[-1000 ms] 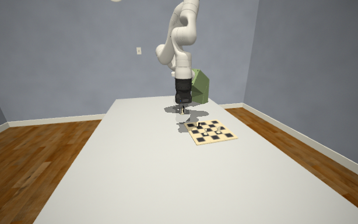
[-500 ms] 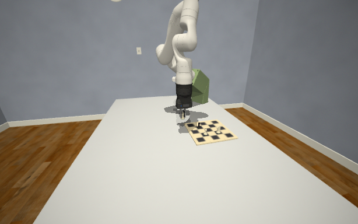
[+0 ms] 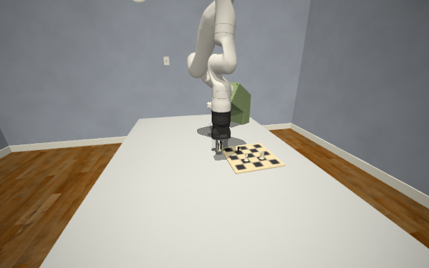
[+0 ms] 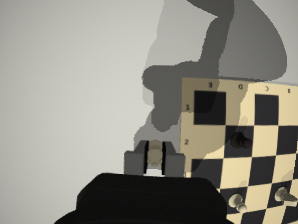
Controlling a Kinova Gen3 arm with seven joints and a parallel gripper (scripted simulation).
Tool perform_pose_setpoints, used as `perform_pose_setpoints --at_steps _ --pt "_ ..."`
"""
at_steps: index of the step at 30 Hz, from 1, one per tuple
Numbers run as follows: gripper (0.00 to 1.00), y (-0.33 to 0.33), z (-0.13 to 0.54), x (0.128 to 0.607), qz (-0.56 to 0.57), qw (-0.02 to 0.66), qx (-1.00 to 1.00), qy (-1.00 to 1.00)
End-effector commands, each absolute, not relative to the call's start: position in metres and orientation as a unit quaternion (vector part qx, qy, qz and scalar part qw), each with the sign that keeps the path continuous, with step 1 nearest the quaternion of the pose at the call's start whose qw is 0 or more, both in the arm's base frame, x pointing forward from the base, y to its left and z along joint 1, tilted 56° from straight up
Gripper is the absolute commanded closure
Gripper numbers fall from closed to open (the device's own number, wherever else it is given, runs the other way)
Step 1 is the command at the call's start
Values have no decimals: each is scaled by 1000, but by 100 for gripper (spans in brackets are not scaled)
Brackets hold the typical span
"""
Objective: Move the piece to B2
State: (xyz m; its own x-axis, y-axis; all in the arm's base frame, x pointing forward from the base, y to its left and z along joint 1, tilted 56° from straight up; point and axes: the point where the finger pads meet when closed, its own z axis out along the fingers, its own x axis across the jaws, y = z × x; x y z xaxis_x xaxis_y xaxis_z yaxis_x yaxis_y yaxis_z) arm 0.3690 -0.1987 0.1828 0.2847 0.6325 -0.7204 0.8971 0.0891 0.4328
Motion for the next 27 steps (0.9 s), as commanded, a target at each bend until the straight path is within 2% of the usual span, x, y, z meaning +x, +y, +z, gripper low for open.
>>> perform_pose_setpoints --at_steps 1,27 --pt "100 -208 178 367 -141 450 669 574" --pt "100 -223 167 373 -141 450 669 574"
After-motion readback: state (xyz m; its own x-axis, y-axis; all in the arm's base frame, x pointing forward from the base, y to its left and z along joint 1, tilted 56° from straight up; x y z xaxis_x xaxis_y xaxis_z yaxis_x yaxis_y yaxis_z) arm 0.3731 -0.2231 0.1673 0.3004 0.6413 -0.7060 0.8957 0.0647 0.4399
